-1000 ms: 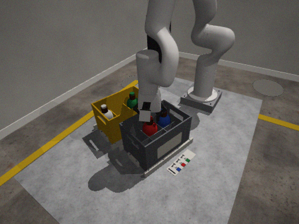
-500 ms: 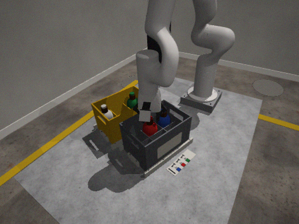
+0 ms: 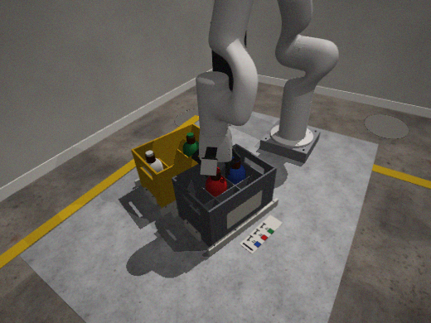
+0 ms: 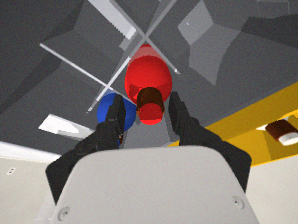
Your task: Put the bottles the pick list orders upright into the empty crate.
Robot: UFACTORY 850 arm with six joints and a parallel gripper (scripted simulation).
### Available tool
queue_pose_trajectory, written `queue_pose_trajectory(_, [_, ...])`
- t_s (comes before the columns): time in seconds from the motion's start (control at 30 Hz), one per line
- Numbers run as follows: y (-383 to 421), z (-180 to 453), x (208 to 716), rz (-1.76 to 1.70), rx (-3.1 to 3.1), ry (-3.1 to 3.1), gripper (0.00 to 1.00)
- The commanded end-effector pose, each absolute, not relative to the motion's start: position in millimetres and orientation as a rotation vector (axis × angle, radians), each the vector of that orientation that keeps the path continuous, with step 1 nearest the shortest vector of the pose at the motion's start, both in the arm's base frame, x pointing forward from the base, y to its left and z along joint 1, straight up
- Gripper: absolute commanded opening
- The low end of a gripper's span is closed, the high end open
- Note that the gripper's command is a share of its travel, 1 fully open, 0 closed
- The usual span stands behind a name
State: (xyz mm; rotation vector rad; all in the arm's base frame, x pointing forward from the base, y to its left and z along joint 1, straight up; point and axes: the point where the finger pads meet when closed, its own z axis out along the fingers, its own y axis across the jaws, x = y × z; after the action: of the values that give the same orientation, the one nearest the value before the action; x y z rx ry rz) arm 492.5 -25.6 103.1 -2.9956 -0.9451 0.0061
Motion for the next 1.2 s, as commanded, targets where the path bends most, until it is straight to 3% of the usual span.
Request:
queue_pose_trajectory(0.0, [-26,109,493,0.003,-2.996,-0.945,0.65])
queue_pose_trajectory(1.17, [-26,189,494,0.003,-2.996,-0.945,0.65])
